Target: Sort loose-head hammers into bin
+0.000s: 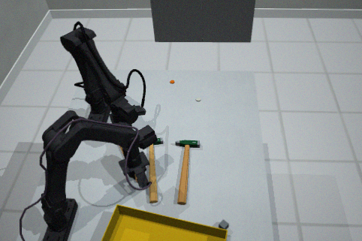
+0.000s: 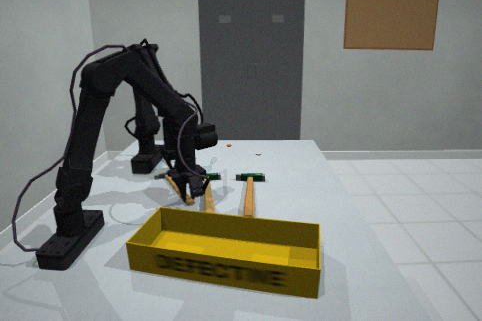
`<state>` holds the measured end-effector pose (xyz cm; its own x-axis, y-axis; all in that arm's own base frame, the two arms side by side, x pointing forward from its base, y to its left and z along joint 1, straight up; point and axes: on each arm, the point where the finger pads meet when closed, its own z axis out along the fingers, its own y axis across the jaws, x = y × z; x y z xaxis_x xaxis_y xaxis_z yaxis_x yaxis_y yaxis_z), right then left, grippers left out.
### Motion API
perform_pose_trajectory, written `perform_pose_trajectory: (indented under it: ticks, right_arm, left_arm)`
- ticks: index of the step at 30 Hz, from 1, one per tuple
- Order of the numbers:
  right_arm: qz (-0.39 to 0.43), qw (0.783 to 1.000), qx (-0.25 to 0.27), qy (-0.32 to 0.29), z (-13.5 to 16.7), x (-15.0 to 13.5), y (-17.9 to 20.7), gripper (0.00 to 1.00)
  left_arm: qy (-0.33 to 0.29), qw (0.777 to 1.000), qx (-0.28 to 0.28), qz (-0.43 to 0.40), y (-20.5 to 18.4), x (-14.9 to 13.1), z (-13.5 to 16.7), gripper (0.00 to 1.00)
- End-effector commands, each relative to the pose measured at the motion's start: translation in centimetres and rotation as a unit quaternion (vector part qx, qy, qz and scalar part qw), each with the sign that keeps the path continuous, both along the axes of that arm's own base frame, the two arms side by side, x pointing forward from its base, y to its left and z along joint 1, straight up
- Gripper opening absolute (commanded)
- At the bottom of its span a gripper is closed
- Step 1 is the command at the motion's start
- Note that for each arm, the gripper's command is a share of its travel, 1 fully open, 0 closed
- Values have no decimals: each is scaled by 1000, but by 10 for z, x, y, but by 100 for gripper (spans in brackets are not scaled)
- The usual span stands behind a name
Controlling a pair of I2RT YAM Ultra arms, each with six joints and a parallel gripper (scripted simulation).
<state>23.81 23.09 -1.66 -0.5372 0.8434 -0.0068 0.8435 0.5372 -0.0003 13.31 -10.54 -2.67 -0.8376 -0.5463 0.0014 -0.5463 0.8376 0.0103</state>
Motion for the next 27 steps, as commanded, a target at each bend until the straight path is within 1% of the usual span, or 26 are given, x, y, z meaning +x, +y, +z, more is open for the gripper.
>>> perform_pose_trajectory:
  ticks: [1,8,14,23,24,25,27]
  right_arm:
    - [-10,1000,-28,-10,2,3,-18,18]
    - [-12,999,-36,-14,2,5,-22,18]
    - [-13,999,-39,-15,1,5,-24,18]
    - [-13,999,-39,-15,1,5,-24,18]
    - [-8,999,-30,-18,1,8,-17,18]
    - [-8,1000,-25,-15,2,4,-16,18]
    - [-1,1000,3,-7,5,1,-1,18]
  left_arm:
    - [27,999,37,-2,24,-19,-2,8]
    - [30,999,40,-2,27,-21,-2,8]
    - [-8,1000,-3,-2,28,-17,-1,8]
    - [-8,1000,-3,-2,28,-17,-1,8]
    - [-10,1000,-5,-2,25,-14,0,8]
    - [-12,1000,-9,-2,23,-13,0,8]
    - [-17,1000,-18,-2,17,-9,0,8]
